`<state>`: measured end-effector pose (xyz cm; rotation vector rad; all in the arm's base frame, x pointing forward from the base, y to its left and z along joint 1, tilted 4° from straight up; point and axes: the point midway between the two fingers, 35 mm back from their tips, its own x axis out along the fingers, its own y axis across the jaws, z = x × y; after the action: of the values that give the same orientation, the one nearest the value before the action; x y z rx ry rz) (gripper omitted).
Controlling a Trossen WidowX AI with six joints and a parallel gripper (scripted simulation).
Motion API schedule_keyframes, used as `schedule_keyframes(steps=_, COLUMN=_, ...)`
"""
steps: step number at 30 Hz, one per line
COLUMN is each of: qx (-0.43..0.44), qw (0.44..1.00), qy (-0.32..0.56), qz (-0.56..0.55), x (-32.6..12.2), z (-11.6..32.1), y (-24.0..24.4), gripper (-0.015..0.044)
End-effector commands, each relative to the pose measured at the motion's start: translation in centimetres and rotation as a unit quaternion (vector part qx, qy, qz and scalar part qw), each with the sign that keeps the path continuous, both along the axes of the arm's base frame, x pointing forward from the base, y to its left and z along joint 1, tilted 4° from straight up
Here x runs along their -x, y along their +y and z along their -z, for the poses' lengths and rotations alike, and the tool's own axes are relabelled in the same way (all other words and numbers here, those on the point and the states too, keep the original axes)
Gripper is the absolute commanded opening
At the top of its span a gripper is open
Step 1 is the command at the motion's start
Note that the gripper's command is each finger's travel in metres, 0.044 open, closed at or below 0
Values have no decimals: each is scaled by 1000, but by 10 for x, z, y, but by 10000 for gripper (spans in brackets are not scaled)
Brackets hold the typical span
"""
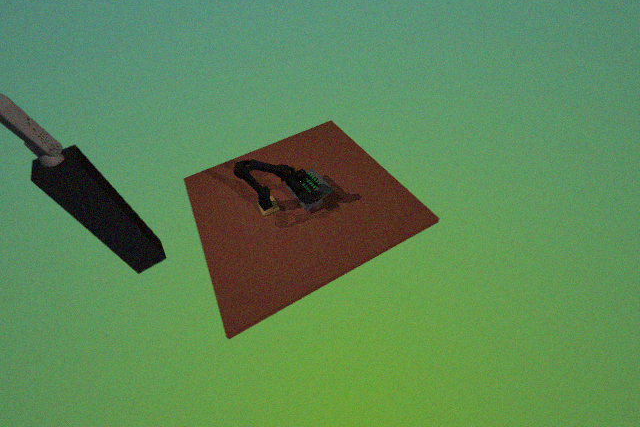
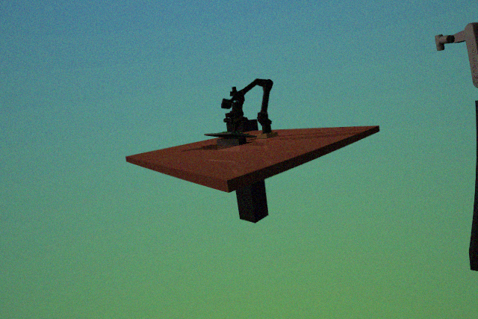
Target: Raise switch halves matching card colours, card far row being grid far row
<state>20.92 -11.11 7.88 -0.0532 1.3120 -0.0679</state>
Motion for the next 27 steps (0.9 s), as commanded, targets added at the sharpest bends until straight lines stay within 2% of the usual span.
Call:
schedule_keyframes(steps=1, qx=-3, qw=1000, qy=1, qz=-1, x=-1, z=8, y=1, gripper=0)
schedule_keyframes(steps=27, qx=-3, qw=1000, qy=1, qz=-1, x=-1, z=11, y=1, gripper=0)
